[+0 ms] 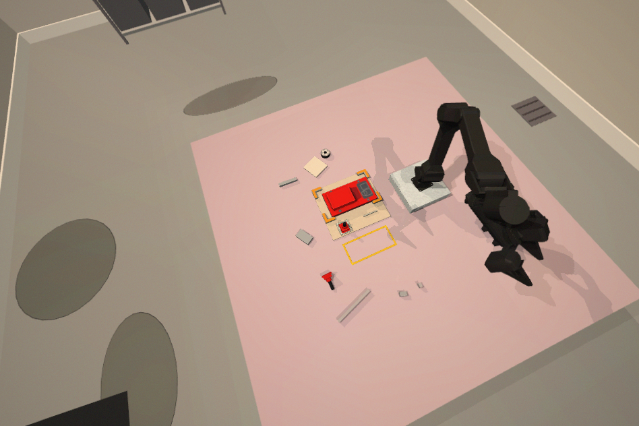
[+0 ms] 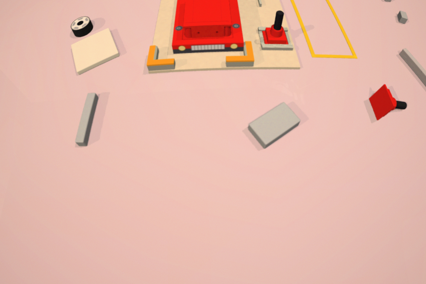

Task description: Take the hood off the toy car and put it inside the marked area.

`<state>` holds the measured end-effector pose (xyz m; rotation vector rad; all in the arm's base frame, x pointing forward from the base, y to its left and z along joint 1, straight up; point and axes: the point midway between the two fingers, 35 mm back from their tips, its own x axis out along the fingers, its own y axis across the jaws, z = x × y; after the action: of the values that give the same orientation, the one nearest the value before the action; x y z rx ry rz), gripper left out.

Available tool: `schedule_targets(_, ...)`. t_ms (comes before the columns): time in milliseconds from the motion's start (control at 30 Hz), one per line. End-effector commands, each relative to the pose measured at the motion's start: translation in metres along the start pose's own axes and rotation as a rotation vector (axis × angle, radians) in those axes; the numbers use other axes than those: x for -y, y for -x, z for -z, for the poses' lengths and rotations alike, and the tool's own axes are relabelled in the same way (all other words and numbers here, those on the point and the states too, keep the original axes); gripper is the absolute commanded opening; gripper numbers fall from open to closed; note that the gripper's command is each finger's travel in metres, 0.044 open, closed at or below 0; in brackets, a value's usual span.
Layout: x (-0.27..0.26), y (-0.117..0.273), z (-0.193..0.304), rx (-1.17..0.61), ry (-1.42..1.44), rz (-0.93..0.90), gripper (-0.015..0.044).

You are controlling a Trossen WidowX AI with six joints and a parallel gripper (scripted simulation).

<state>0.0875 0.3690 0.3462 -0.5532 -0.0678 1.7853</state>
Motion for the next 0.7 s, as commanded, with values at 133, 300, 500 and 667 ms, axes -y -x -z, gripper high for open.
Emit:
schedule_targets(133, 0.072, 0.036, 0.095, -0.252, -0.294, 0.224, 0.0440)
schedule_targets(300, 0.104, 0.075, 0.160, -0.409, -0.490, 0.369, 0.0440)
schedule_targets(500, 0.123, 0.136, 0.234, -0.585, -0.738, 0.538, 0.0440)
schedule_targets(667, 0.121, 0.194, 0.290, -0.716, -0.952, 0.674, 0.0440)
